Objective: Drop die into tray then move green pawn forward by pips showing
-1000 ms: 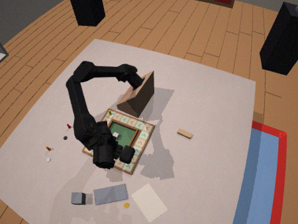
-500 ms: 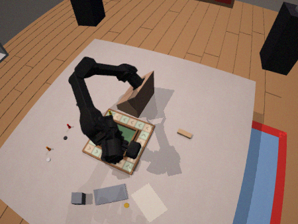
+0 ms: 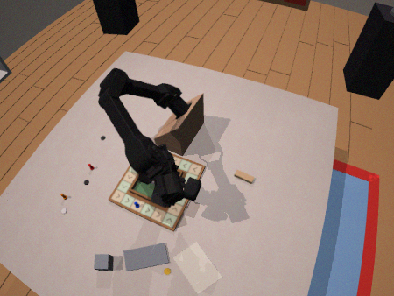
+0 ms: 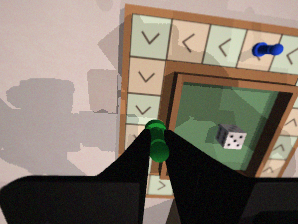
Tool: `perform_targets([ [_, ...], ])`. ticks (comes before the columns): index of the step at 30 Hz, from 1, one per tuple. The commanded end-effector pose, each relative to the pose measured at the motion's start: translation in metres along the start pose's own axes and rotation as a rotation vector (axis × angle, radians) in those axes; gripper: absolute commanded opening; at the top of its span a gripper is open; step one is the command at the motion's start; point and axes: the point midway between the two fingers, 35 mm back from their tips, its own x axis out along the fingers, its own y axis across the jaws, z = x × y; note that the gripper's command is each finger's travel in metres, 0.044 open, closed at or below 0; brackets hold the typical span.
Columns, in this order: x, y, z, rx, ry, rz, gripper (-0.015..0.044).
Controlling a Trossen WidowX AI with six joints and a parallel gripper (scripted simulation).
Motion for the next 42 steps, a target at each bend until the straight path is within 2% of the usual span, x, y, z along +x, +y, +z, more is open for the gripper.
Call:
perform_targets([
  [1, 0.006, 0.004, -0.015, 0.005, 0.005, 0.004, 0.0],
  [26, 0.046, 0.012, -0.111, 0.003, 0.009, -0.002, 0.0],
  [42, 0.082, 0.011, -0.114, 0.004, 0.009, -0.004, 0.0],
])
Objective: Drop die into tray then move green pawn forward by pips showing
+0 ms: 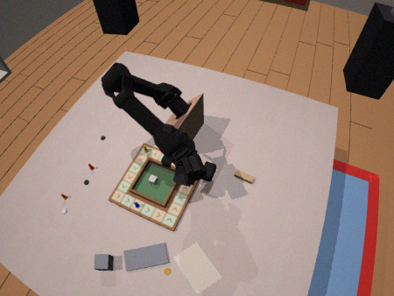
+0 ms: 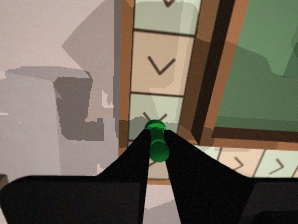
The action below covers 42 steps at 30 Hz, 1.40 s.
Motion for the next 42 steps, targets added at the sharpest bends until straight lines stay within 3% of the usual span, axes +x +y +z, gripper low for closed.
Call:
perform_targets([
  [1, 0.006, -0.001, -0.002, -0.01, 0.0, -0.008, 0.0],
  [15, 0.023, -0.001, -0.002, -0.01, 0.0, -0.009, 0.0],
  [25, 0.014, 0.001, 0.001, 0.001, -0.006, 0.002, 0.0263],
  [29, -0.031, 0.001, 0.001, -0.009, 0.0, -0.005, 0.0368],
  [32, -0.034, 0.001, 0.001, -0.01, 0.0, -0.006, 0.044],
  [42, -0.09, -0.069, -0.021, 0.011, 0.002, -0.008, 0.044],
])
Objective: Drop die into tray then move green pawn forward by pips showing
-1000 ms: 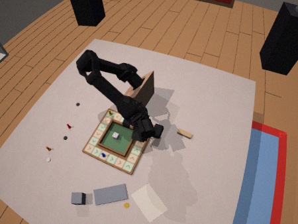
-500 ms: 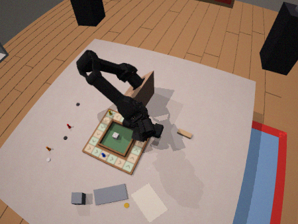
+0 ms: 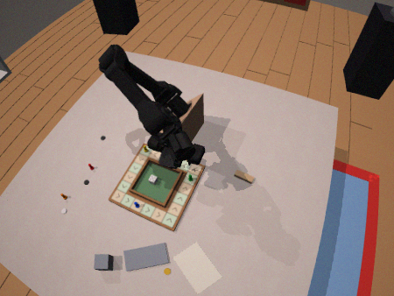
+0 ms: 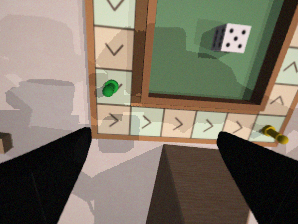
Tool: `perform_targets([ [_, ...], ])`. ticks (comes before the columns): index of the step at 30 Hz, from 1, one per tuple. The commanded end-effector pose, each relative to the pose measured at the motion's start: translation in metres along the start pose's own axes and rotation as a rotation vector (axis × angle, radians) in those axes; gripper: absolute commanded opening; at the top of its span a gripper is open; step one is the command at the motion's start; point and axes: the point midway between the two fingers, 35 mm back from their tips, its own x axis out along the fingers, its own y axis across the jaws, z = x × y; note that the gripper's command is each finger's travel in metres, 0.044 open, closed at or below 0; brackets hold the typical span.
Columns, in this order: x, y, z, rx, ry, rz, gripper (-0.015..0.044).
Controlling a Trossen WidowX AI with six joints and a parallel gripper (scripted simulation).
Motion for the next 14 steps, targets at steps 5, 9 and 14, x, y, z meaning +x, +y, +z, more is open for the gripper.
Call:
perform_targets([
  [5, -0.038, -0.067, -0.034, 0.024, 0.007, 0.001, 0.044],
  [9, -0.033, -0.052, -0.022, 0.021, -0.005, 0.004, 0.044],
  [14, -0.033, -0.052, -0.022, 0.021, -0.005, 0.004, 0.044],
])
